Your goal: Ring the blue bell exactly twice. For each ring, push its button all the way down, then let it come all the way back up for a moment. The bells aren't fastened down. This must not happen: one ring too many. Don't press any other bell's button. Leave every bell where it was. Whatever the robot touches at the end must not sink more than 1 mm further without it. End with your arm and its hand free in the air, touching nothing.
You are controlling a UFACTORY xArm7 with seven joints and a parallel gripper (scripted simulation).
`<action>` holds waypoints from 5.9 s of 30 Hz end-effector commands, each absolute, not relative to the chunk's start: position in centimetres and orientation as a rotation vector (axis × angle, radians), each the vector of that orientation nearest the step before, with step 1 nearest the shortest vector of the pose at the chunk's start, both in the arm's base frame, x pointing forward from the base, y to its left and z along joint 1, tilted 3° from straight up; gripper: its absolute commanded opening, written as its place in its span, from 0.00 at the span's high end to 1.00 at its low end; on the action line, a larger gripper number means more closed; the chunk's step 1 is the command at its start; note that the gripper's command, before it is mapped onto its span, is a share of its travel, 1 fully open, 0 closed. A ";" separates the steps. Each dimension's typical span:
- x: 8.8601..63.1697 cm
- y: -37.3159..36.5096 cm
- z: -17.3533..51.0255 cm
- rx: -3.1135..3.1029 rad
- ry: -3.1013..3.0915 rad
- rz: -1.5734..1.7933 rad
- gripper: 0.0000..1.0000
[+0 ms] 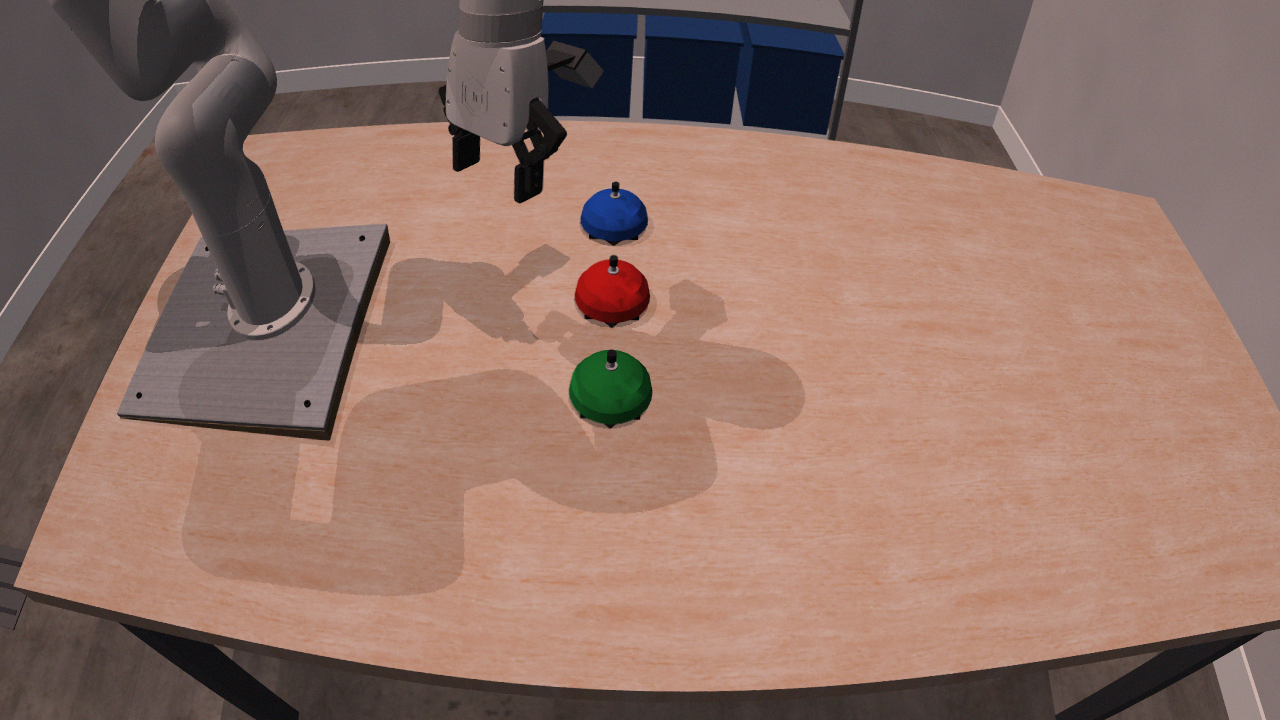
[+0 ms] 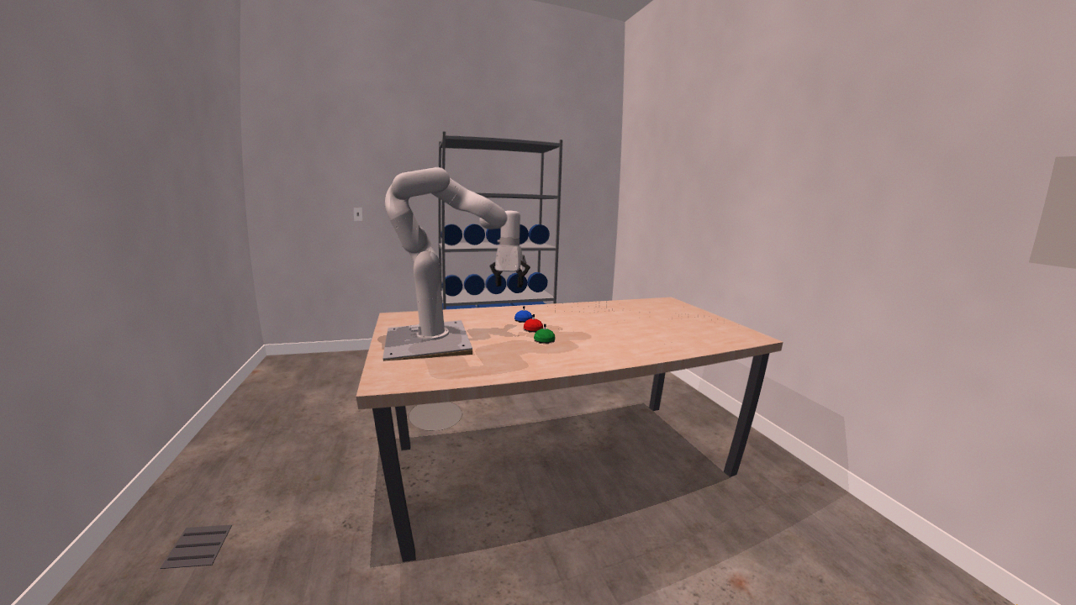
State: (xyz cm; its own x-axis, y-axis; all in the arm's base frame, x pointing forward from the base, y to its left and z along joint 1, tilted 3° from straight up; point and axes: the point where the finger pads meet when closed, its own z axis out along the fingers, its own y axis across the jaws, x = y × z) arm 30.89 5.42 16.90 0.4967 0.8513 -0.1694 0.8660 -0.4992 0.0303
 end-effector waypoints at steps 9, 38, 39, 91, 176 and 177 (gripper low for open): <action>38.4 19.3 12.5 2.174 2.241 -0.120 0.00; 39.1 23.8 10.8 2.026 2.422 -0.078 1.00; 39.1 23.8 10.8 2.026 2.422 -0.078 1.00; 39.1 23.7 8.9 2.026 2.422 -0.079 1.00; 39.0 23.7 3.4 2.026 2.422 -0.079 1.00; 39.0 23.7 3.4 2.026 2.422 -0.079 1.00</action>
State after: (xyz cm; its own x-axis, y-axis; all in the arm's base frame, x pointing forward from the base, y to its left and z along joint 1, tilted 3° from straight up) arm 38.98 23.65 3.47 -0.1776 0.9839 -0.0192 0.9831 0.1764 -0.0498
